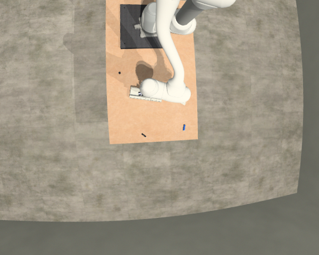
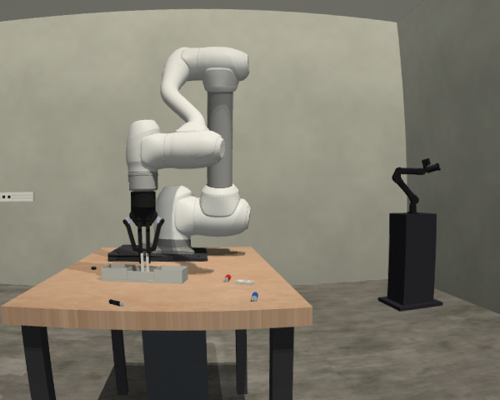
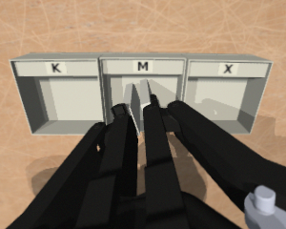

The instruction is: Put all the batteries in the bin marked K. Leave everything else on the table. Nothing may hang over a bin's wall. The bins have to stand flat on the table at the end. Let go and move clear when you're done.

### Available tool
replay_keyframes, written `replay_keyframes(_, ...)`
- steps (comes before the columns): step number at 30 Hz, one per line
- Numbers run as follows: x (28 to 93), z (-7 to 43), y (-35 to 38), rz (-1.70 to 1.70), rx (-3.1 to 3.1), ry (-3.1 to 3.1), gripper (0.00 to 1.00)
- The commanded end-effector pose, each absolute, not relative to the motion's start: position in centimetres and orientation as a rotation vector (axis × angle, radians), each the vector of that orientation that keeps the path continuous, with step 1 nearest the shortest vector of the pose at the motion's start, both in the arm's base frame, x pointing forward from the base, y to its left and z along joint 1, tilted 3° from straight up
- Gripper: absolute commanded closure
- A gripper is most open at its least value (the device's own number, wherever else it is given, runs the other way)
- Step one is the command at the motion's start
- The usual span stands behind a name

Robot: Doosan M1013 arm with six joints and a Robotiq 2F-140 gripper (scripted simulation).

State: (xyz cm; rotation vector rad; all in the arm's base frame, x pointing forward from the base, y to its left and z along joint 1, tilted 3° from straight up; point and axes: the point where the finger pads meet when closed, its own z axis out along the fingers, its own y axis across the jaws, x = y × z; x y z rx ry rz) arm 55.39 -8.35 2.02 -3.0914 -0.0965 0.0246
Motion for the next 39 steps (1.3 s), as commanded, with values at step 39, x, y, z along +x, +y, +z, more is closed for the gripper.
replay_keyframes(39, 55.5, 4.1, -8.5, 0.023, -3.091, -0.096, 0.85)
